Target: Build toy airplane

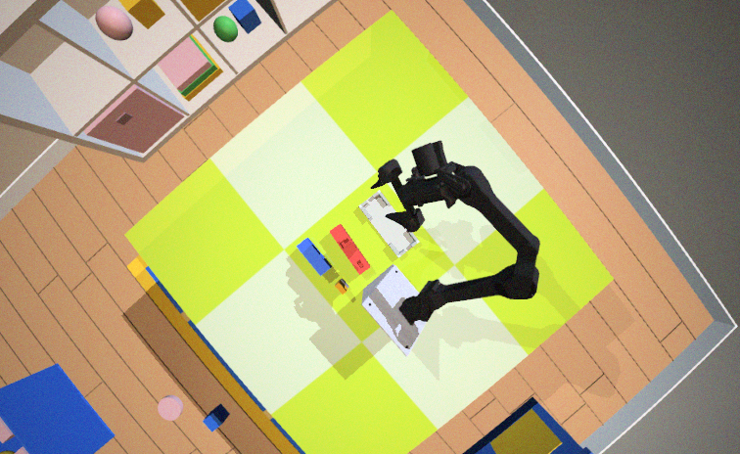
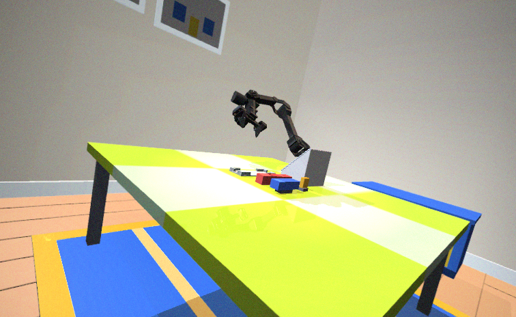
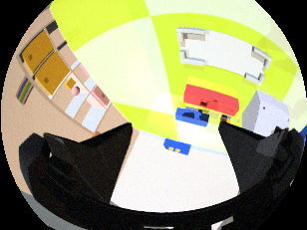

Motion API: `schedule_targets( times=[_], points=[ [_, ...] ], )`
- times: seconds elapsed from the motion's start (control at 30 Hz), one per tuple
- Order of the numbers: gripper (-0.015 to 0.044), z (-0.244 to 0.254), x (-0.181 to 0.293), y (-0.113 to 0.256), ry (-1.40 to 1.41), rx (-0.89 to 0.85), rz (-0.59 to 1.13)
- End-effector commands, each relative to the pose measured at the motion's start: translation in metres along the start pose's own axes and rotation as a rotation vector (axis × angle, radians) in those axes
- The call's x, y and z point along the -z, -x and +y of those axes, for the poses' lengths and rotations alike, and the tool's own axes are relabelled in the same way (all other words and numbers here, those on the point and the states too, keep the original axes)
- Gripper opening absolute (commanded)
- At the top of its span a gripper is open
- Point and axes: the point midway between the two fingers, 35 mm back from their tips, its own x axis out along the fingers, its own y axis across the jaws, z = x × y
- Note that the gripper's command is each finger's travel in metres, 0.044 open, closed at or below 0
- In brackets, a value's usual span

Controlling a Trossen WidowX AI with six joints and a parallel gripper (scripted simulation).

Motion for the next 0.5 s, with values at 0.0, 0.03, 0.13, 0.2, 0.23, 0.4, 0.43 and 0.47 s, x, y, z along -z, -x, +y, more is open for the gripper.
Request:
schedule_targets(
  times=[0.0,0.03,0.13,0.2,0.23,0.4,0.43,0.47],
  points=[
    [0.0440,-0.018,0.037,-0.056,0.368,0.230,-0.046],
    [0.0440,-0.024,0.045,-0.068,0.466,0.290,-0.061],
    [0.0440,-0.046,0.070,-0.100,0.779,0.470,-0.113],
    [0.0440,-0.060,0.084,-0.117,0.992,0.580,-0.148],
    [0.0440,-0.067,0.091,-0.124,1.097,0.630,-0.166],
    [0.0440,-0.092,0.109,-0.145,1.451,0.817,-0.238],
    [0.0440,-0.092,0.109,-0.145,1.451,0.817,-0.238],
    [0.0440,-0.092,0.109,-0.145,1.451,0.817,-0.238]
  ],
)
